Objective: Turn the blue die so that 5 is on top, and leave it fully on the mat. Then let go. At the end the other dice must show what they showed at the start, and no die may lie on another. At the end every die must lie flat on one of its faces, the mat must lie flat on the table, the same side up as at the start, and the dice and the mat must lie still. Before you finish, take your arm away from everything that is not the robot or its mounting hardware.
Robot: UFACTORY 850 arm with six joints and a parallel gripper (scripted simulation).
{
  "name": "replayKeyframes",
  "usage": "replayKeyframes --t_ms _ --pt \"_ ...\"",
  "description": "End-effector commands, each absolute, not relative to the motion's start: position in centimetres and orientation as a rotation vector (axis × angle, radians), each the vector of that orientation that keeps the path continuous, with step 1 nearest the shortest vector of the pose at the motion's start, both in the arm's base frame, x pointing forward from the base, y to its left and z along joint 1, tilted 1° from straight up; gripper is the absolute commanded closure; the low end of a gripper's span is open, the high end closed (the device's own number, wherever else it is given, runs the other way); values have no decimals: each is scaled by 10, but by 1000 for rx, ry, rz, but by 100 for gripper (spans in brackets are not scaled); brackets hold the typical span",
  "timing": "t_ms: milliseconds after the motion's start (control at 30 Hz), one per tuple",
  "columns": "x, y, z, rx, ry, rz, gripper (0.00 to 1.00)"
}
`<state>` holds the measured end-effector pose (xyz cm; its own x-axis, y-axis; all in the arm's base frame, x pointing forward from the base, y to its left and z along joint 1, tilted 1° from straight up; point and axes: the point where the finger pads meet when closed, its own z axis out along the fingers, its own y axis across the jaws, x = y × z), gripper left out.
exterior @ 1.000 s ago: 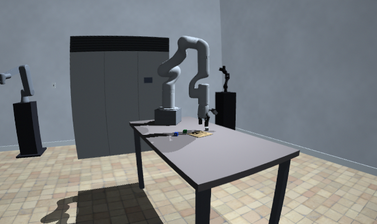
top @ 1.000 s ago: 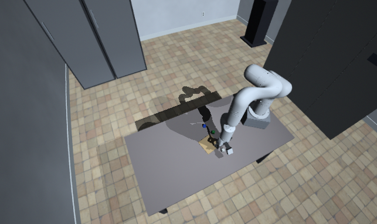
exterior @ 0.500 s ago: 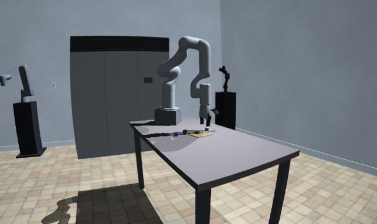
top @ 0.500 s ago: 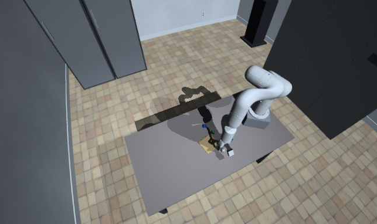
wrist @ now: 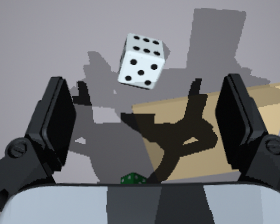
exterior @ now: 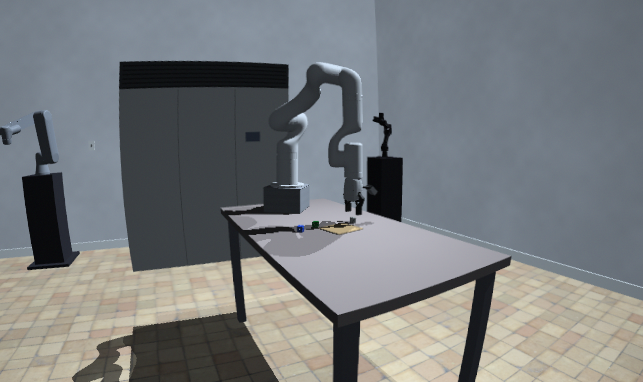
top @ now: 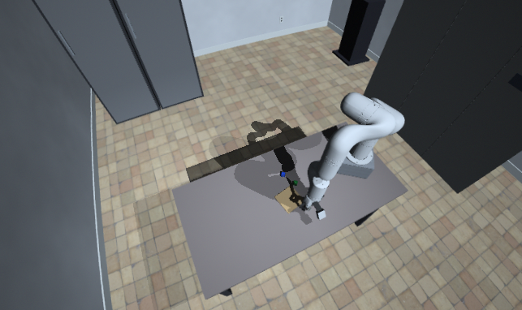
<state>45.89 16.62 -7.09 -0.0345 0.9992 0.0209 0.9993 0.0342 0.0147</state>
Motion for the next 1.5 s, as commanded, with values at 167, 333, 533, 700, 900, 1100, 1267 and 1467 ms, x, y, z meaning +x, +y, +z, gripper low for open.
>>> replayKeyframes --t_ms 167,333,533,700,900,1100,1267,1467 --pt "461 186 -70 -2181 -2257 -35 0" --pt "461 191 -70 -2181 -2257 -35 0" --pt "461 198 -70 -2181 -2257 -35 0" --pt "461 201 -70 -2181 -2257 -35 0" --pt "461 202 -70 -2181 -2257 -35 0" --pt "461 203 -70 -2181 -2257 -35 0" --pt "461 203 -70 -2181 -2257 -35 0" --pt "461 203 -70 -2181 -2257 -35 0"
